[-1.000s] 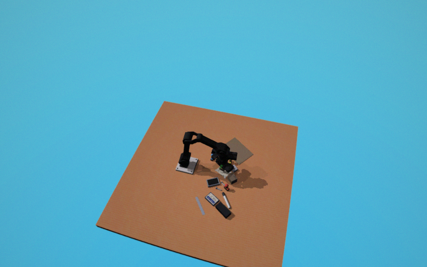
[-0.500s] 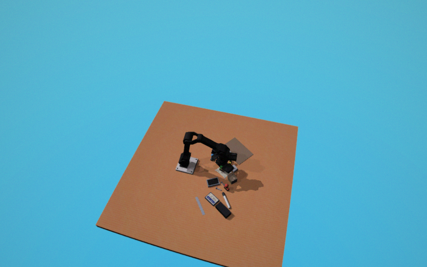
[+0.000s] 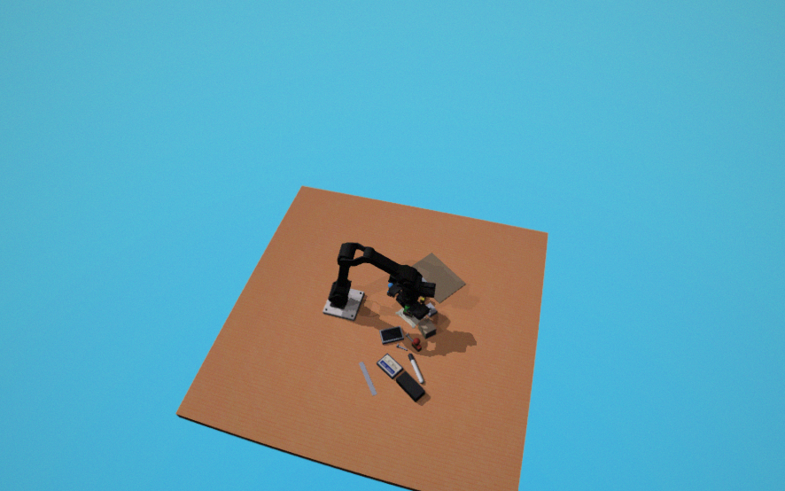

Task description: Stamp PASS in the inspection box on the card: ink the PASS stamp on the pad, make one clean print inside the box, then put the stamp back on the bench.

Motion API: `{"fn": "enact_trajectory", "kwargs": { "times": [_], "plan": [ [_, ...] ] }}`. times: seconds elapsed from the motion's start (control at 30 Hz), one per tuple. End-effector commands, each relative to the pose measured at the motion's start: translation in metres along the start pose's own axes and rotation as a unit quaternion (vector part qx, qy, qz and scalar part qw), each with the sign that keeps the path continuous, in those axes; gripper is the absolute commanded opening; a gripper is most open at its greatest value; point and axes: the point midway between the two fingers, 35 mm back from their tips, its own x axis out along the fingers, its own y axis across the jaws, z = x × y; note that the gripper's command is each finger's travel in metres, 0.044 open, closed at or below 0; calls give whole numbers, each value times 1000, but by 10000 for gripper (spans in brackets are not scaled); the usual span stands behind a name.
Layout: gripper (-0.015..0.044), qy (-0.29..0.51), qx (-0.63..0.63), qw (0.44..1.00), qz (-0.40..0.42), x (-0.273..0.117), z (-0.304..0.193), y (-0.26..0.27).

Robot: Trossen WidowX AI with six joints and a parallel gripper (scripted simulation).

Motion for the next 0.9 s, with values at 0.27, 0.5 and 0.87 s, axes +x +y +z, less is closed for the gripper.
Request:
{"fn": "enact_trajectory", "kwargs": {
  "times": [0.27, 0.5, 0.87],
  "plan": [
    [0, 2, -2, 1000, 1, 6, -2, 1],
    [0, 2, -2, 1000, 1, 7, -2, 1],
    [0, 2, -2, 1000, 1, 9, -2, 1]
  ]
}}
